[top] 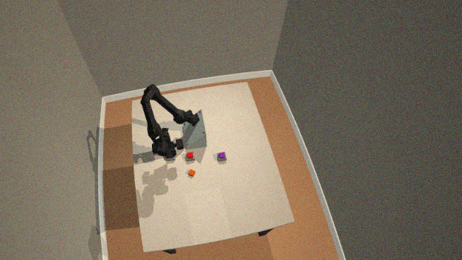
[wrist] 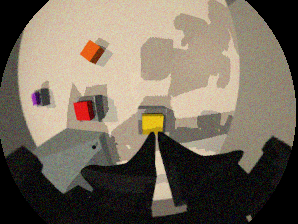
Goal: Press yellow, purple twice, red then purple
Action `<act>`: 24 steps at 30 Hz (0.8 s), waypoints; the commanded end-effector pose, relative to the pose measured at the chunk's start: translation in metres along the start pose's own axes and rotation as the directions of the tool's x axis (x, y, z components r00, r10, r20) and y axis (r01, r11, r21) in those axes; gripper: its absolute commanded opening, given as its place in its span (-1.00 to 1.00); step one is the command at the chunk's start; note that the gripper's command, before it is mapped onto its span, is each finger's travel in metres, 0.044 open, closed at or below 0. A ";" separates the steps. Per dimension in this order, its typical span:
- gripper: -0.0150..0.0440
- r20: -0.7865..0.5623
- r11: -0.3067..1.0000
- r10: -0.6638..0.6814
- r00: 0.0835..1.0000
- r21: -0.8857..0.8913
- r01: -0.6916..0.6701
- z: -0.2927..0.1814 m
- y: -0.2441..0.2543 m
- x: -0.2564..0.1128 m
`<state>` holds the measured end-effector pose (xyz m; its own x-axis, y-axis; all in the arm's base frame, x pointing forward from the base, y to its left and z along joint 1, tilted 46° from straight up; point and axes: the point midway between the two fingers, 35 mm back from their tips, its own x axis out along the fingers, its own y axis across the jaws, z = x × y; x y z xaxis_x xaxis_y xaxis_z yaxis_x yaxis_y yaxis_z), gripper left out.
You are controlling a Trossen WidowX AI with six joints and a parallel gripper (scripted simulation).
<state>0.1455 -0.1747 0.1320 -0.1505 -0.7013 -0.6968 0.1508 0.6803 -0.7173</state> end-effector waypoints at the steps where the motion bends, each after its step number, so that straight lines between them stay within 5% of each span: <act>1: -0.42 0.000 1.000 0.002 1.000 -0.003 -0.002 0.000 0.001 0.002; 24: -0.42 0.000 1.000 0.001 1.000 -0.003 -0.001 -0.001 0.001 0.033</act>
<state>0.1418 -0.1967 0.1125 -0.1465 -0.7052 -0.6937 0.1544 0.6764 -0.7202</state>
